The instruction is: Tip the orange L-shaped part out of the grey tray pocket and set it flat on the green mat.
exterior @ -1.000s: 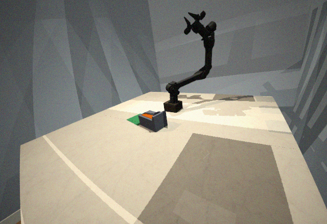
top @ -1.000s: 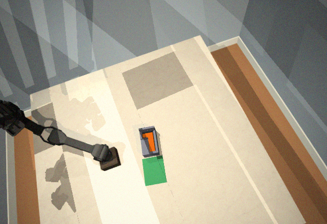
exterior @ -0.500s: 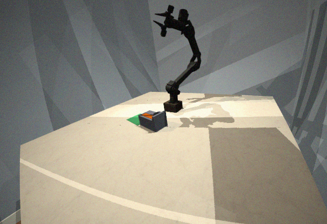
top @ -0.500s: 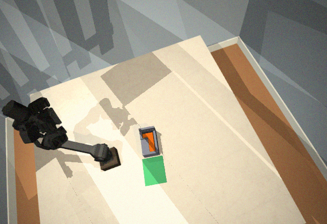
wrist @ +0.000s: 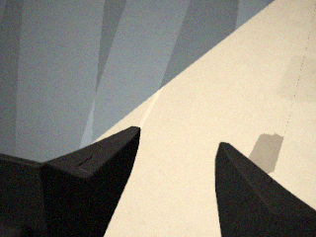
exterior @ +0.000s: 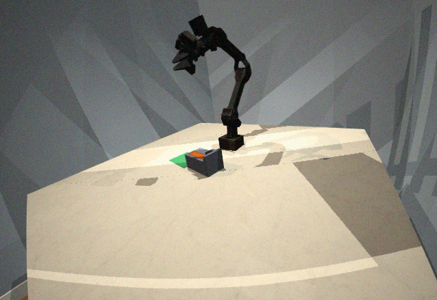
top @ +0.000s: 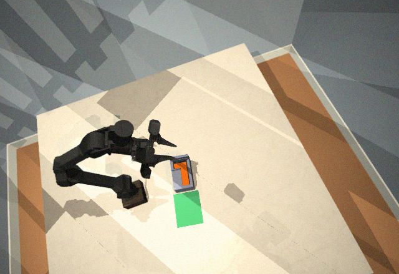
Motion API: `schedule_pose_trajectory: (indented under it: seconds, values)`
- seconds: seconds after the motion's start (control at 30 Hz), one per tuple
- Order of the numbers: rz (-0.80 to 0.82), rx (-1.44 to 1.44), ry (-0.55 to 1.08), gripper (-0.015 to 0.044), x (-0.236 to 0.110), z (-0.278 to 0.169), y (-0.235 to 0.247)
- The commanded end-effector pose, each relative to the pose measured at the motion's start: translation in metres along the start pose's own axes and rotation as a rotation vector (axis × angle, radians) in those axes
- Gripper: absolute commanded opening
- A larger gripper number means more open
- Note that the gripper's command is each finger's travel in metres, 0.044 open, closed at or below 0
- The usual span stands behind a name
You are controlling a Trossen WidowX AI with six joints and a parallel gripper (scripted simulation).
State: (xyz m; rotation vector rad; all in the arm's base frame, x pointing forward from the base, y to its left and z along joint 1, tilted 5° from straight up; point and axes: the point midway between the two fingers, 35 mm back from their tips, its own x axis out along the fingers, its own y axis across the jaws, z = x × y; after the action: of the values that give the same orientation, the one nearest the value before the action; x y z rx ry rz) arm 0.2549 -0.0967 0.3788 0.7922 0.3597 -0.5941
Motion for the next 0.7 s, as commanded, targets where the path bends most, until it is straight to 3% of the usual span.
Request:
schedule_pose_trajectory:
  seconds: [0.0,0.2,0.37,0.67]
  values:
    - [-0.077,-0.153,0.228,0.018,0.049,-0.054,-0.006]
    - [-0.177,-0.444,0.646,0.018,0.101,-0.158,-0.026]
    - [-0.249,-0.679,1.016,0.018,0.111,-0.244,-0.058]
    - [-0.258,-0.706,1.068,0.018,0.115,-0.26,-0.067]
